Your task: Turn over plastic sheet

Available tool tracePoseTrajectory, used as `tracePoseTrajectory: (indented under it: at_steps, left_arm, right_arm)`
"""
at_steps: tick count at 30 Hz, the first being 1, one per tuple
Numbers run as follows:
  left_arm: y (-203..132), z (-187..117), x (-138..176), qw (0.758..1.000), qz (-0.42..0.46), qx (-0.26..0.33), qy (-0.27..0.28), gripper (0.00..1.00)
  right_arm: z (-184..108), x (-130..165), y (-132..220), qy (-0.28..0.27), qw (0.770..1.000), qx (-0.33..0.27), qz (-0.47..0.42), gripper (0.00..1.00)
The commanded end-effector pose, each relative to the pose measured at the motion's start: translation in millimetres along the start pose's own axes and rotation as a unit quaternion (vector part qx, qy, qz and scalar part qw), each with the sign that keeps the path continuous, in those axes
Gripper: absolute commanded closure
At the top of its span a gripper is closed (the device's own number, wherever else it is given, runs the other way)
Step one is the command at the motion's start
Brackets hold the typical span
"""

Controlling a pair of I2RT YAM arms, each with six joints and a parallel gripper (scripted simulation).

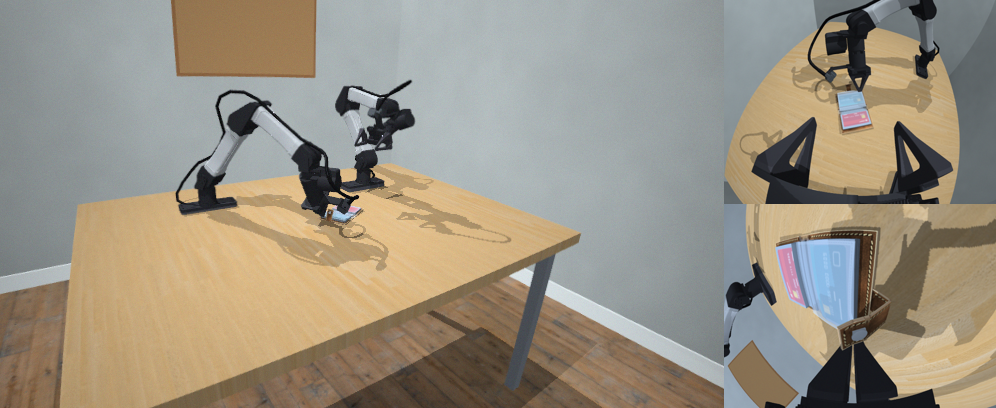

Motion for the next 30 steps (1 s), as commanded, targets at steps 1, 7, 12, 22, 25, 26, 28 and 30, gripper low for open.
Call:
tracePoseTrajectory:
  at_steps: [1,7,12,22,25,26,28,30]
  left_arm:
    - [2.4,-1.3,-2.3,1.000,0.004,-0.003,-0.001,0.00]
    - [2.4,-1.3,-2.3,1.000,0.004,-0.003,-0.001,0.00]
    - [2.4,-1.3,-2.3,1.000,0.004,-0.003,-0.001,0.00]
    - [2.7,-1.1,-2.0,1.000,0.003,-0.002,-0.001,0.00]
    - [2.7,-1.1,-2.0,1.000,0.003,-0.002,-0.001,0.00]
    - [2.7,-1.1,-2.0,1.000,0.003,-0.002,-0.001,0.00]
    - [2.7,-1.1,-2.0,1.000,0.003,-0.002,-0.001,0.00]
    - [2.7,-1.1,-2.0,1.000,0.003,-0.002,-0.001,0.00]
  right_arm:
    - [-0.4,-4.9,0.3,-0.012,1.000,0.012,-0.011,0.99]
    - [-7.3,-4.8,2.7,-0.020,1.000,0.012,-0.014,0.99]
    - [-15.8,-4.5,18.9,-0.014,1.000,0.012,0.003,0.99]
    - [-21.8,-9.8,35.0,-0.024,1.000,0.010,-0.013,0.99]
    - [-21.8,-9.8,35.1,-0.024,1.000,0.010,-0.015,0.99]
    - [-21.8,-9.7,35.4,-0.024,1.000,0.009,-0.015,0.99]
    - [-21.8,-9.7,35.6,-0.024,1.000,0.008,-0.015,0.99]
    - [-21.8,-9.7,35.8,-0.024,1.000,0.008,-0.015,0.99]
Point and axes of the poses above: on each arm, the point where the finger pads meet when closed, its own z axis out along the fingers, its own y axis across the jaws, x = y × z, the point moved 2 cm from there along -z, back along the fingers, and after that the axes turned 6 degrees about -z, right-handed, at the moved point
